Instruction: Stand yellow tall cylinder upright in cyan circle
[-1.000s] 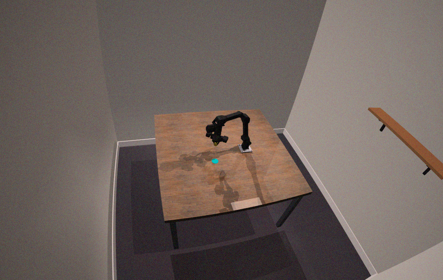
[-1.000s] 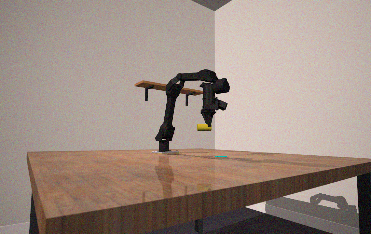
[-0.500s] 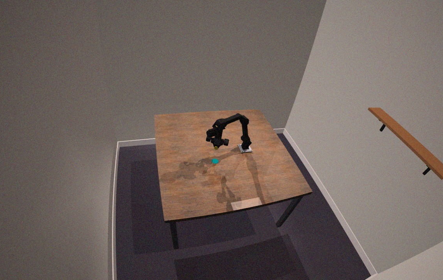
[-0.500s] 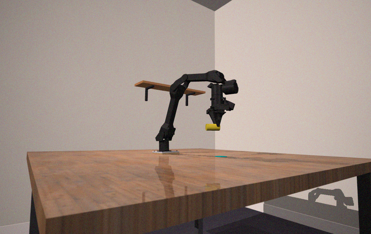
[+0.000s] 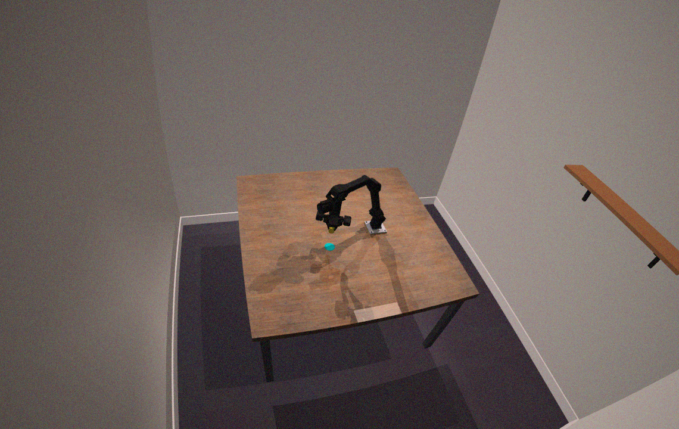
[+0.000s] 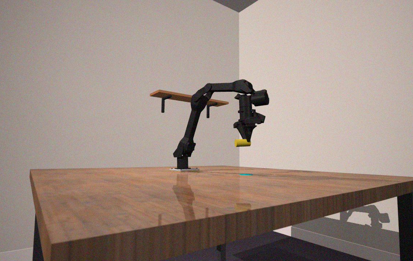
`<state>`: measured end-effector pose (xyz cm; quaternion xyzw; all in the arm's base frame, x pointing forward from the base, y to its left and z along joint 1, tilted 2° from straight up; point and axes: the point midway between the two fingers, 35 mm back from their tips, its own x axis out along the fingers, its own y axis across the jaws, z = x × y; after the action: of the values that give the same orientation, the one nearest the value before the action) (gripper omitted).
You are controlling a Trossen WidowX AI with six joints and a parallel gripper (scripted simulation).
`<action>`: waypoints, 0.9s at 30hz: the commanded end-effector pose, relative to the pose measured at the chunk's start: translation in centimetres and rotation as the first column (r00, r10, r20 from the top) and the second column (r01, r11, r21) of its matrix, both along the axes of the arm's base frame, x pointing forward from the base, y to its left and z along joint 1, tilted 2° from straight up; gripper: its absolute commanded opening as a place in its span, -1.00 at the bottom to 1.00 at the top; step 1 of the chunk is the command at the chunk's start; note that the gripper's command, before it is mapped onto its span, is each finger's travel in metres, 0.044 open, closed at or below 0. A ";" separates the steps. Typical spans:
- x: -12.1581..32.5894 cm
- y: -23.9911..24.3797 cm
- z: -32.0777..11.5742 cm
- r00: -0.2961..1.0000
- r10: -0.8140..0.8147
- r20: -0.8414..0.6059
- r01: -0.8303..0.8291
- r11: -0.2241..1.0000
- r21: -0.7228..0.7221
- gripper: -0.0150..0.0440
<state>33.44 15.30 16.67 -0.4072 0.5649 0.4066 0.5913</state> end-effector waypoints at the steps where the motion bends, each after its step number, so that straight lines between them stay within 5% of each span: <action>1: 0.2 0.1 -0.4 1.000 -0.016 0.000 0.016 1.000 0.026 -0.14; 27: 1.9 0.8 -1.9 0.994 -0.101 0.044 0.090 0.973 0.211 -0.14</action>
<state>35.31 16.07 15.02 -0.3361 0.5238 0.4215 0.6596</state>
